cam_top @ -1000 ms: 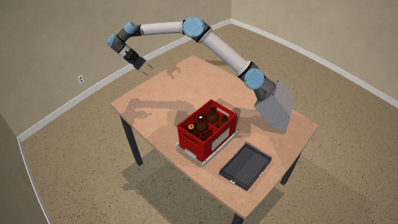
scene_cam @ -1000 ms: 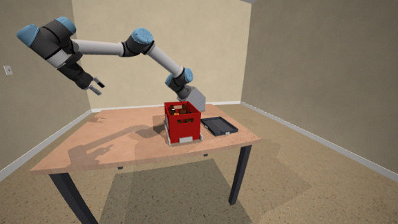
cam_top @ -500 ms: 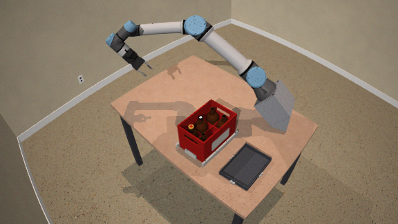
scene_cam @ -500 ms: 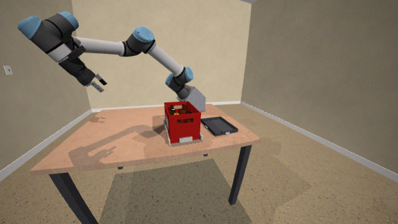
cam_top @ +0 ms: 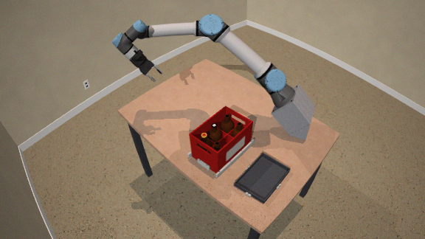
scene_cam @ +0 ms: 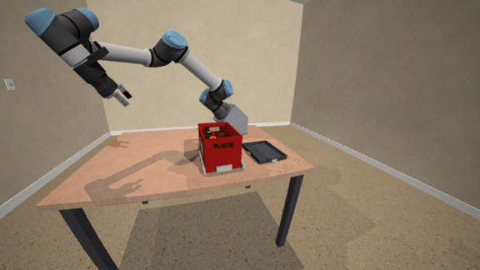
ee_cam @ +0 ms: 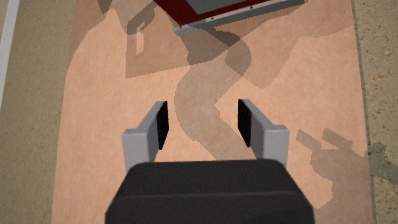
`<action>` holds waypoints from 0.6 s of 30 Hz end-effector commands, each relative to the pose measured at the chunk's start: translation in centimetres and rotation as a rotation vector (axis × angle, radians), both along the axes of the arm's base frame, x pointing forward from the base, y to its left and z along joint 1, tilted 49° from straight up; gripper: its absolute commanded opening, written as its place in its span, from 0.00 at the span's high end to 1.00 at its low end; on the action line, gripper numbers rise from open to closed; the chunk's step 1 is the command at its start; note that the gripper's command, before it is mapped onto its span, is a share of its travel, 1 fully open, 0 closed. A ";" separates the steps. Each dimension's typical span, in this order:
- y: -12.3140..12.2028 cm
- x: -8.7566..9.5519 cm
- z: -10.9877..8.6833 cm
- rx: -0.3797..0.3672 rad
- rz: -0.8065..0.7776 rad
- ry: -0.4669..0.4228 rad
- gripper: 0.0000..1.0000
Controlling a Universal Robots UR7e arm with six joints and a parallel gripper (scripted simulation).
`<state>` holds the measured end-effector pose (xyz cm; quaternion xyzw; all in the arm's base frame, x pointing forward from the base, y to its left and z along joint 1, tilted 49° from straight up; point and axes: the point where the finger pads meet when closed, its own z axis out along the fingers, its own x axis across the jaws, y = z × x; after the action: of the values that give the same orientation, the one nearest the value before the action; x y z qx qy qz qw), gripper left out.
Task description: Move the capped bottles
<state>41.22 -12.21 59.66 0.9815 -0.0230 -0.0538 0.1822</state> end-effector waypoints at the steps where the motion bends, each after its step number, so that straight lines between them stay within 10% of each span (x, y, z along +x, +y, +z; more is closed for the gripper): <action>1: 1.5 0.4 0.1 -0.001 0.010 -0.001 0.00; 18: 5.5 1.2 0.1 -0.001 0.124 -0.002 0.00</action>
<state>42.31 -8.03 59.66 0.9817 0.0134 -0.0469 0.1841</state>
